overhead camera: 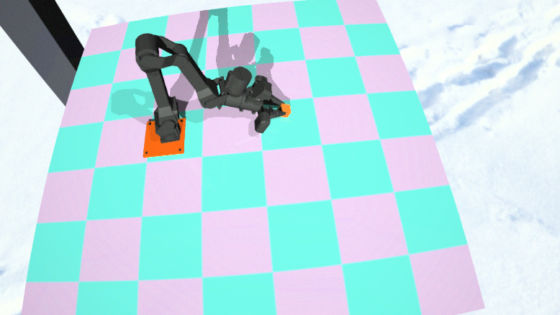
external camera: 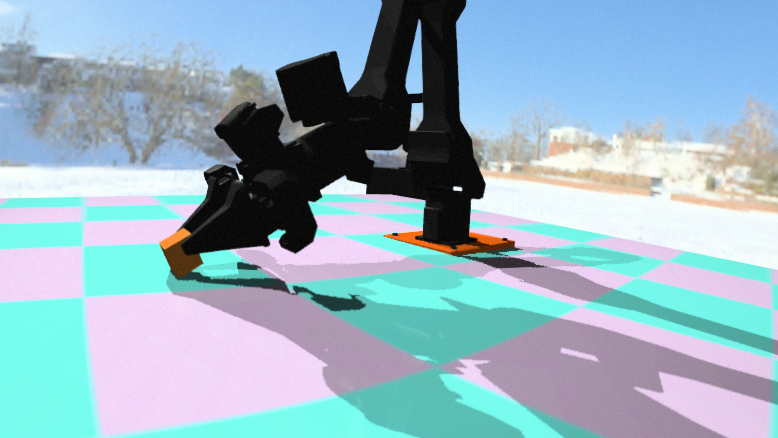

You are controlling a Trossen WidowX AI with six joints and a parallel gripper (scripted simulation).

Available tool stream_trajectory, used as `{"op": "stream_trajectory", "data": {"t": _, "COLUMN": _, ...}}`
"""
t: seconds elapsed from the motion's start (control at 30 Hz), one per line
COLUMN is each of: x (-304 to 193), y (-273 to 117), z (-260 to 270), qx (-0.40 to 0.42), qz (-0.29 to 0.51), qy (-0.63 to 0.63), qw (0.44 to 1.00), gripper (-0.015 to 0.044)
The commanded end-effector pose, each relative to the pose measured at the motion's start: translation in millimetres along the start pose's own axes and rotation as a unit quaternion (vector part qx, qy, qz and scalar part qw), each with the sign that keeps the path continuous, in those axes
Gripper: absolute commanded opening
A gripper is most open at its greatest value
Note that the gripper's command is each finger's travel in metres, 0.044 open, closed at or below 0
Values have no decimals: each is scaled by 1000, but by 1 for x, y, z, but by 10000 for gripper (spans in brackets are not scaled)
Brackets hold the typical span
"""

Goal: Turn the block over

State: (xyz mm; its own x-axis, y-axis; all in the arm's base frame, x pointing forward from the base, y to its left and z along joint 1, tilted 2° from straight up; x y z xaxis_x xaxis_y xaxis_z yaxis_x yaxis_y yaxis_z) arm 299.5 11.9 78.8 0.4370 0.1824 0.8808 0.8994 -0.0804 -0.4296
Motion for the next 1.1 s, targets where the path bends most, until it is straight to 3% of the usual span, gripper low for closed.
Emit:
{"op": "stream_trajectory", "data": {"t": 0.0, "x": 0, "y": 0, "z": 0, "qx": -2, "qz": 0, "qy": -3, "qw": 1000, "gripper": 263}}
{"op": "stream_trajectory", "data": {"t": 0.23, "x": 0, "y": 0, "z": 0, "qx": -2, "qz": 0, "qy": -3, "qw": 1000, "gripper": 440}}
{"op": "stream_trajectory", "data": {"t": 1.07, "x": 0, "y": 0, "z": 0, "qx": -2, "qz": 0, "qy": -3, "qw": 1000, "gripper": 440}}
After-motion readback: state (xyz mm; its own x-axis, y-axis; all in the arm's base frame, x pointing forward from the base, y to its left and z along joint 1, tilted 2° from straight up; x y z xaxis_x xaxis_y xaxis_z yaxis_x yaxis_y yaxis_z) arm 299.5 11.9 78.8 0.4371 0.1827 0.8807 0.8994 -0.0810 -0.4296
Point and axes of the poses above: the point midway between the two fingers, 35 mm back from their tips, its own y axis out along the fingers, its own z axis across the jaws, x = y × z, the point moved 6 cm from there along -y, back along the fingers, and after that the axes turned 12 degrees about -y, right-handed, at the moved point
